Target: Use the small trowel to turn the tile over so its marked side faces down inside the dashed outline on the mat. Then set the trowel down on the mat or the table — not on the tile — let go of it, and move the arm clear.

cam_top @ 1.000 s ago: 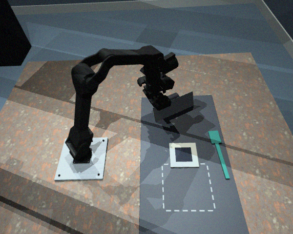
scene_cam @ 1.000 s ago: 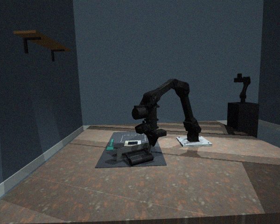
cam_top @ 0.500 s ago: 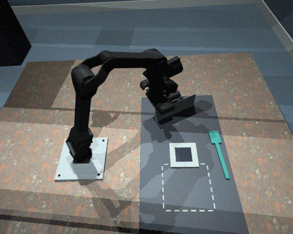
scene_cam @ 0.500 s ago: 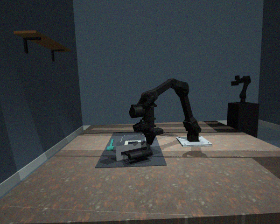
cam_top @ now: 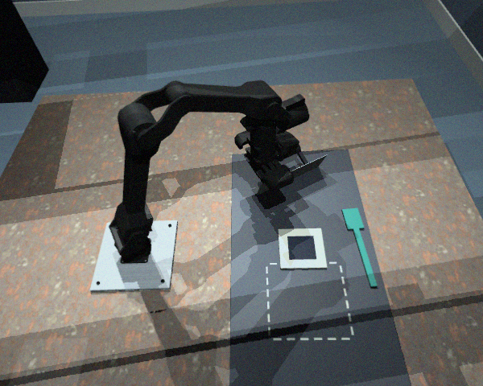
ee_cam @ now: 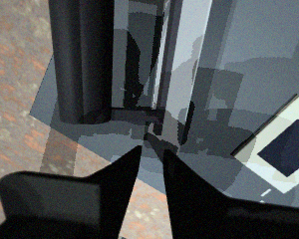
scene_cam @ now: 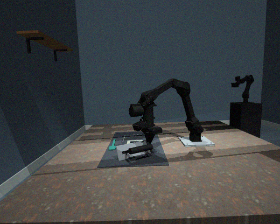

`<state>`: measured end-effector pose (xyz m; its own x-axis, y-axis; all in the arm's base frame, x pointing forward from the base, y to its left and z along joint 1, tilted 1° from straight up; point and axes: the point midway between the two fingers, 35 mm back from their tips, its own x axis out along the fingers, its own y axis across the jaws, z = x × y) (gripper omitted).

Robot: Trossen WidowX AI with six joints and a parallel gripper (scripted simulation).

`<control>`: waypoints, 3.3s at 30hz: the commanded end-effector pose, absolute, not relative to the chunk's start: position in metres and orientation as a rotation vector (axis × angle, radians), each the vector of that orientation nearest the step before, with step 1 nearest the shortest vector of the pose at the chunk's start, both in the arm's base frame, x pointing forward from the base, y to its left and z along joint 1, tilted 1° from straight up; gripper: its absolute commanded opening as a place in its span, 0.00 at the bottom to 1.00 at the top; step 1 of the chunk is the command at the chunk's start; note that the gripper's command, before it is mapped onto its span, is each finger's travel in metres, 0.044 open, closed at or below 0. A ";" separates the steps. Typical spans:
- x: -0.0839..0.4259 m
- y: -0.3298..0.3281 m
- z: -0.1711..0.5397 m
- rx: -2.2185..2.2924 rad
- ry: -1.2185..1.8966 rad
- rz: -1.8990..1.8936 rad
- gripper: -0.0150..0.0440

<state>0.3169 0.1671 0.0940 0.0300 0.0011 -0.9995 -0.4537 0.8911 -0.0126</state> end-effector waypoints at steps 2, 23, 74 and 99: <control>0.322 0.156 0.095 -0.377 1.507 0.359 0.42; 0.330 0.143 0.095 -0.374 1.506 0.358 0.42; 0.289 0.220 0.112 -0.379 1.507 0.373 0.39; 0.289 0.220 0.112 -0.379 1.507 0.373 0.29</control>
<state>0.2890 0.2201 0.1119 0.0304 0.0029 -0.9995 -0.4633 0.8861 -0.0116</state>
